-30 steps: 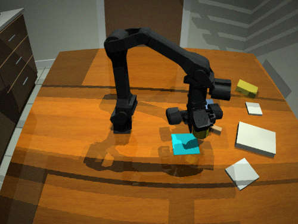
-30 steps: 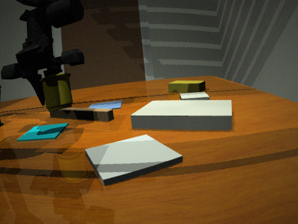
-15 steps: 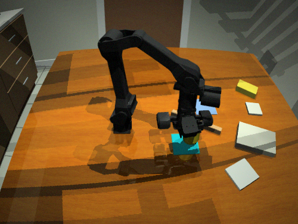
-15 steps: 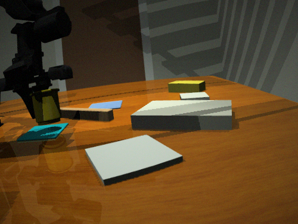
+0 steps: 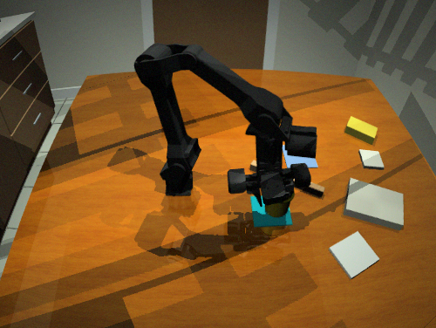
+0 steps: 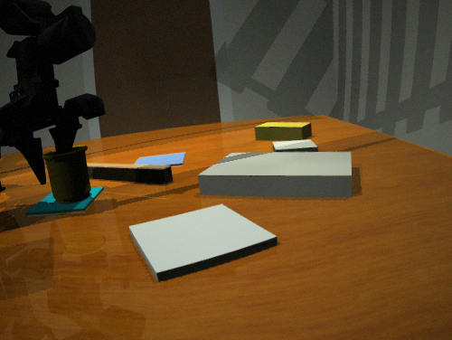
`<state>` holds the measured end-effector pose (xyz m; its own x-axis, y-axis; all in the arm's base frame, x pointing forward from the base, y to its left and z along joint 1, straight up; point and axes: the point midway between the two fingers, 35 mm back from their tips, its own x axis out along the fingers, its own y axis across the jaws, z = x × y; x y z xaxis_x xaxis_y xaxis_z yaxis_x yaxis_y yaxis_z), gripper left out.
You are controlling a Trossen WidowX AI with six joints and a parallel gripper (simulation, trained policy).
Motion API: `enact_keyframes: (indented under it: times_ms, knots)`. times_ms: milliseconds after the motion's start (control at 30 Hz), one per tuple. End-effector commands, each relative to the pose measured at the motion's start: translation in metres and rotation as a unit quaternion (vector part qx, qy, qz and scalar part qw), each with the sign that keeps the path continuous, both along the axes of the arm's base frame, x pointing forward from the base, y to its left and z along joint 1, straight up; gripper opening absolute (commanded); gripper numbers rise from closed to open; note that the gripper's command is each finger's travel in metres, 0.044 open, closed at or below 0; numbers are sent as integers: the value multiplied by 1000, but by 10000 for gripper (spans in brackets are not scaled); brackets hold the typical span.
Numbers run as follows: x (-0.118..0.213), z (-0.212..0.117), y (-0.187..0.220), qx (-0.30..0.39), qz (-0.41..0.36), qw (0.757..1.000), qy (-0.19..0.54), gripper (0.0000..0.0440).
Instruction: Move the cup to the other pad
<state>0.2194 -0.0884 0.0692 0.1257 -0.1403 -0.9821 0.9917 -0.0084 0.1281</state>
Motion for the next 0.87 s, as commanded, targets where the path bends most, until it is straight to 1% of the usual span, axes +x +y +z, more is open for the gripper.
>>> enact_keyframes:
  times_ms: [0,367,833]
  knots:
    - [-1,3,1,4,-2,1000,-15,184]
    - [-6,15,1,5,-7,999,-49,207]
    - [-15,40,-1,2,-27,995,-92,280]
